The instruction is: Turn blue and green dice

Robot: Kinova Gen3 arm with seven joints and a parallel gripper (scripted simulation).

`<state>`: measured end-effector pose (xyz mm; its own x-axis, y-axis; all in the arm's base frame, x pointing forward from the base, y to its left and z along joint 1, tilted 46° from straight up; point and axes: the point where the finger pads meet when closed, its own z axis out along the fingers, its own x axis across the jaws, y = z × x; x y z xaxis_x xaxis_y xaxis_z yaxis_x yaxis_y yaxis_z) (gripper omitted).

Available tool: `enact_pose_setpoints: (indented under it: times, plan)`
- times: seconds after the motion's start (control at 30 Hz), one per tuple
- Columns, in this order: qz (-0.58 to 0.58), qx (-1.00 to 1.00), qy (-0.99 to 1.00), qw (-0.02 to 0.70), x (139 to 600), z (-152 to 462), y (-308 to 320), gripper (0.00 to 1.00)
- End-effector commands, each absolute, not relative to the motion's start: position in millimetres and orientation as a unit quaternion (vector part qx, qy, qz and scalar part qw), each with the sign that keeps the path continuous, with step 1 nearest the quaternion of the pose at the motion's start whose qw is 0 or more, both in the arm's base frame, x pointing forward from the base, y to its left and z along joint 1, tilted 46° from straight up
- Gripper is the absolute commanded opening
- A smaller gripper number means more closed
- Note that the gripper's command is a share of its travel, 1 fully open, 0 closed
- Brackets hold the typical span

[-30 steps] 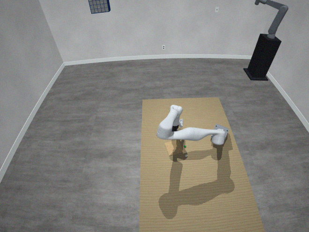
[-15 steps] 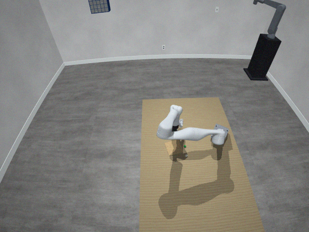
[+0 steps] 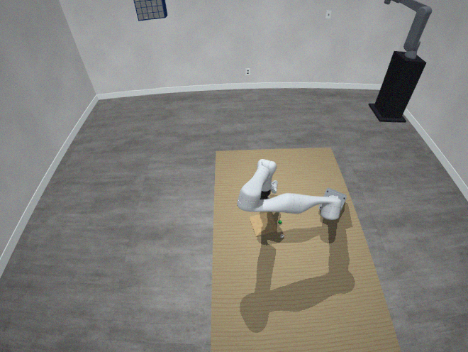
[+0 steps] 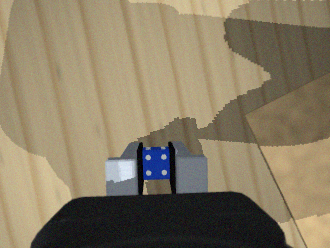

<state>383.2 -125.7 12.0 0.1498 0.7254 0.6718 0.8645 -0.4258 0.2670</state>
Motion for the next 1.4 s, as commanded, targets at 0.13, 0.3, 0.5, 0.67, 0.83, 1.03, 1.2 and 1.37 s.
enact_pose_setpoints:
  times: [0.13,0.3,0.5,0.67,0.83,1.03,1.2,1.37]
  plan:
    - [-0.383,-0.753,-0.528,0.090,383.2,12.4,-126.6,0.34]
    - [-0.383,-0.753,-0.528,0.090,383.2,12.4,-126.6,0.34]
    - [-0.383,-0.753,-0.528,0.090,380.3,16.6,-129.9,0.34]
    - [-0.383,-0.753,-0.528,0.090,367.4,35.2,-144.4,0.34]
    - [-0.383,-0.753,-0.528,0.090,349.2,61.3,-164.7,0.34]
    - [-0.383,-0.753,-0.528,0.090,338.5,76.6,-176.7,0.34]
    - [-0.383,-0.753,-0.528,0.090,335.1,81.5,-180.5,0.34]
    - [-0.383,-0.753,-0.528,0.090,335.1,81.5,-180.5,0.34]
